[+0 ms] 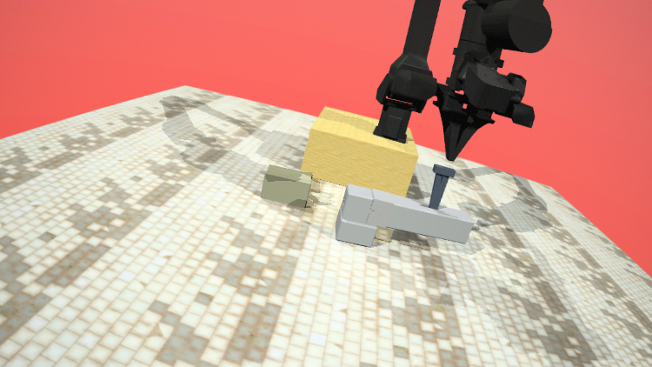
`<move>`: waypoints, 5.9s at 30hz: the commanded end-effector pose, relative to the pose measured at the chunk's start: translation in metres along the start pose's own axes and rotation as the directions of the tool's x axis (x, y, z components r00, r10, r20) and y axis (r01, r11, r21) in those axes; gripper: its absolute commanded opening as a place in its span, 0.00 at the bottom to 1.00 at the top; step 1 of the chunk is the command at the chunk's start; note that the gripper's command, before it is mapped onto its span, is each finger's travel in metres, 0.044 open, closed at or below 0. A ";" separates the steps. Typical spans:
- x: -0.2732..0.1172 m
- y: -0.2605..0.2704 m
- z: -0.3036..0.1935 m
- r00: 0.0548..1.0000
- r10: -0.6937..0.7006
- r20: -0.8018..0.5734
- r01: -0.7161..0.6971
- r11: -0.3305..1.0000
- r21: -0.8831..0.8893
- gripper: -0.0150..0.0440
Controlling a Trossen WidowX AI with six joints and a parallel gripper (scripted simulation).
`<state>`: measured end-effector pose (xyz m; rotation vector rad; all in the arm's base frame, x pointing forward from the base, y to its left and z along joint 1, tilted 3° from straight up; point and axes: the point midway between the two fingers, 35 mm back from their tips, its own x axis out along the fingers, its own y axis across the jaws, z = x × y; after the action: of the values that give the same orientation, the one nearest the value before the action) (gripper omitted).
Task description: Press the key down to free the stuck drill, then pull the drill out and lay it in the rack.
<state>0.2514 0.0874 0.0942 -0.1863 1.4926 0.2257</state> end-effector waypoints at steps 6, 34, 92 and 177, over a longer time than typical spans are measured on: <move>0.002 0.000 0.000 1.000 -0.031 -0.004 0.031 0.999 0.042 0.25; 0.020 -0.001 0.002 0.999 -0.040 -0.006 0.040 0.998 0.052 0.25; 0.041 -0.001 -0.006 0.999 -0.040 -0.007 0.040 0.998 0.052 0.25; 0.069 -0.165 -0.009 0.999 -0.053 -0.008 -0.005 0.052 -0.999 1.00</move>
<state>0.2897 -0.0725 0.0247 -1.4137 1.0757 1.2937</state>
